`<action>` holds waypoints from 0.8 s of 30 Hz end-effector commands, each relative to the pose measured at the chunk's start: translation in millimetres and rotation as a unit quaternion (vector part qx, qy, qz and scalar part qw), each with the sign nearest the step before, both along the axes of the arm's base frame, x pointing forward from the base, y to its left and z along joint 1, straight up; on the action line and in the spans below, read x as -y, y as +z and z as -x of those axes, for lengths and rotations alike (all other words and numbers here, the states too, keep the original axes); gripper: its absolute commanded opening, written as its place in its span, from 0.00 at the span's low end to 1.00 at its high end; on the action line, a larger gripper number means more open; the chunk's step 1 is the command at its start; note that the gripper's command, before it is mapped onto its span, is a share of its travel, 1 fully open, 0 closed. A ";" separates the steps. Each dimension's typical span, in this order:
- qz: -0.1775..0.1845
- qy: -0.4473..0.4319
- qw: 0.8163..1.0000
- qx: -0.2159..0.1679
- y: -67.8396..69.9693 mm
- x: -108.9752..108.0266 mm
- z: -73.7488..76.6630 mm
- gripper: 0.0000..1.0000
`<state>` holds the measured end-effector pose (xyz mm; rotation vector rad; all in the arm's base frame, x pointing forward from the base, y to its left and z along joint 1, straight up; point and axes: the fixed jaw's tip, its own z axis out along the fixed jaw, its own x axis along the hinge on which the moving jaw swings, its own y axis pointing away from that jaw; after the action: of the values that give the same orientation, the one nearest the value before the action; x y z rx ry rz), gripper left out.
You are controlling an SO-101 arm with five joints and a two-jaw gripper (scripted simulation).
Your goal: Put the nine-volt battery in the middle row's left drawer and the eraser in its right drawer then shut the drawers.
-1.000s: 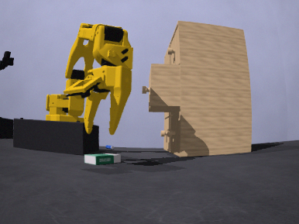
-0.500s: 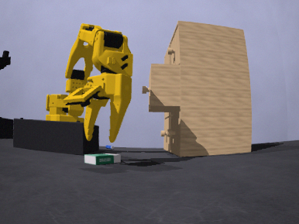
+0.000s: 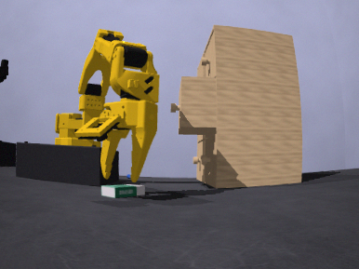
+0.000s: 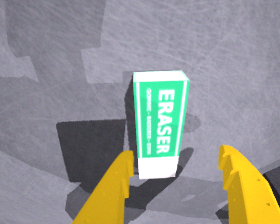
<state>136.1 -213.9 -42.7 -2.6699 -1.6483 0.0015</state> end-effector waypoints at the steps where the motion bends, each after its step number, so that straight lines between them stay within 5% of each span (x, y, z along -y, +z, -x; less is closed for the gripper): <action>1: 0.003 -0.004 1.000 0.002 -2.8 2.0 -0.2 0.27; 24: 0.003 -0.004 1.000 0.002 -15.9 2.2 -1.1 0.27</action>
<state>137.2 -215.7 -55.8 -2.6745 -1.6511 0.0015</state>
